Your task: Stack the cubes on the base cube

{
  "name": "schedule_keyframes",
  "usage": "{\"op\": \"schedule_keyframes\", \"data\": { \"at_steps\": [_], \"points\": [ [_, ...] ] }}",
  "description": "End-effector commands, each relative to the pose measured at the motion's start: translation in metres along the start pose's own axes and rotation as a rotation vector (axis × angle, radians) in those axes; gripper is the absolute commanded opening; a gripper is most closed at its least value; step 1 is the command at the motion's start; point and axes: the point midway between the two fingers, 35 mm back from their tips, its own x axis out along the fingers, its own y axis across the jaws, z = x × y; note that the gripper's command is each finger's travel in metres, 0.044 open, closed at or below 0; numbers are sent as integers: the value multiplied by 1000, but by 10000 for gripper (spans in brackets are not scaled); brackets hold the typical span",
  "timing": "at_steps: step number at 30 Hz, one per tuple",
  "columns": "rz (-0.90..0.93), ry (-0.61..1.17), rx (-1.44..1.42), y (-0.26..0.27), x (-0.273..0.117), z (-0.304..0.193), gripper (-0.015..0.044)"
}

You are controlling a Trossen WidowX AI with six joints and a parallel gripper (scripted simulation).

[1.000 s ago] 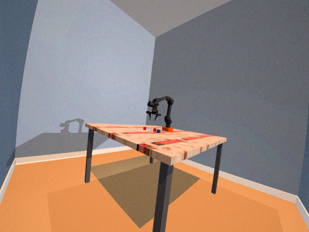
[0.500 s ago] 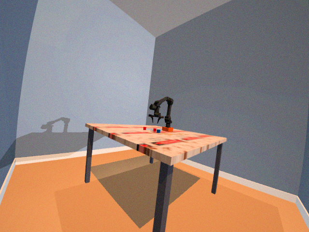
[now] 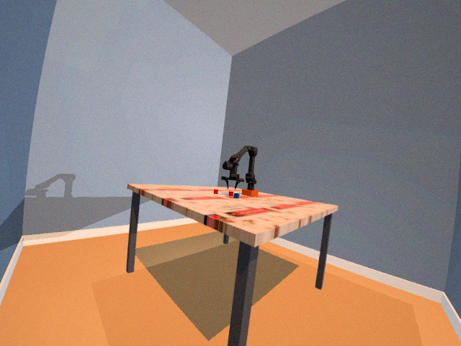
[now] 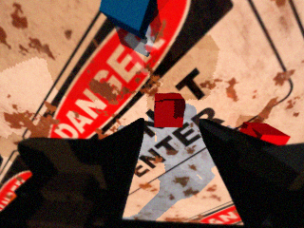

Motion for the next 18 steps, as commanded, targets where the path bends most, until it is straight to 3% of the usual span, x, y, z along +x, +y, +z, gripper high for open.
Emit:
{"op": "schedule_keyframes", "data": {
  "at_steps": [1, 18],
  "points": [
    [2, -2, 5, 1, 6, 0, 265],
    [3, -2, 5, 1, 34, 0, 265]
  ]
}}
